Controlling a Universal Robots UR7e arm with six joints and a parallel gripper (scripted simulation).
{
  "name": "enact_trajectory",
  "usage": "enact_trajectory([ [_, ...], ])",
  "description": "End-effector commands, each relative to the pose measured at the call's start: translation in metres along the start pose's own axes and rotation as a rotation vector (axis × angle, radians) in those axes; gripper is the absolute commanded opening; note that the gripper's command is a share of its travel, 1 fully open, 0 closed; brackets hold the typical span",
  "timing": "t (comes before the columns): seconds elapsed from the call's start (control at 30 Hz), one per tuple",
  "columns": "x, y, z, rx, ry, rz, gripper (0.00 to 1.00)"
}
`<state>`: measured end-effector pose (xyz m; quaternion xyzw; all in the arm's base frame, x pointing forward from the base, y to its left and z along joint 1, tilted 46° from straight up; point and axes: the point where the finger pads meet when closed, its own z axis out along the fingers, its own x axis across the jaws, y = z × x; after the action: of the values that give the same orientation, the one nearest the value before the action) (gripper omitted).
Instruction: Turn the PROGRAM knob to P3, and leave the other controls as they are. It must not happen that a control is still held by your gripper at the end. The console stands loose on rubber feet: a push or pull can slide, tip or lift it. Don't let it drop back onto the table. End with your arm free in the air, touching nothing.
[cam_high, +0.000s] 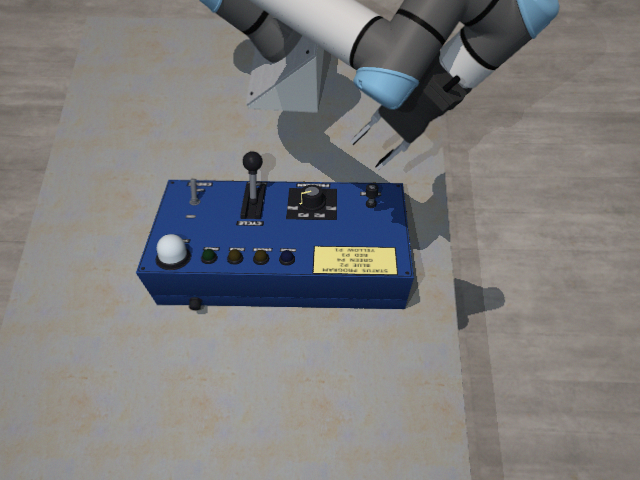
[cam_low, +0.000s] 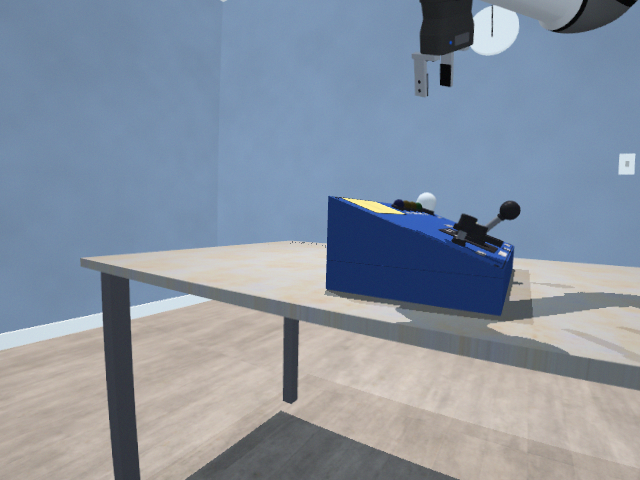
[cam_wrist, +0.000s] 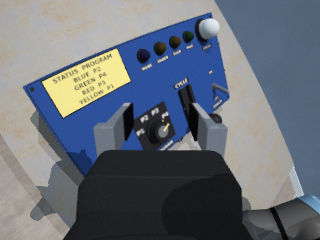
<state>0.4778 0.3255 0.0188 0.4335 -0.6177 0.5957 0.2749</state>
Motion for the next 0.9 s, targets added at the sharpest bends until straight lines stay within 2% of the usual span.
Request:
enact_trajectory([
  [0.0, 0.0089, -0.0014, -0.0116, 0.000, -0.001, 0.001, 1.00],
  [0.53, 0.0120, -0.0012, -0.0162, 0.000, -0.003, 0.000, 1.00],
  [0.87, 0.0044, 0.0073, -0.0121, -0.005, -0.027, -0.009, 1.00],
])
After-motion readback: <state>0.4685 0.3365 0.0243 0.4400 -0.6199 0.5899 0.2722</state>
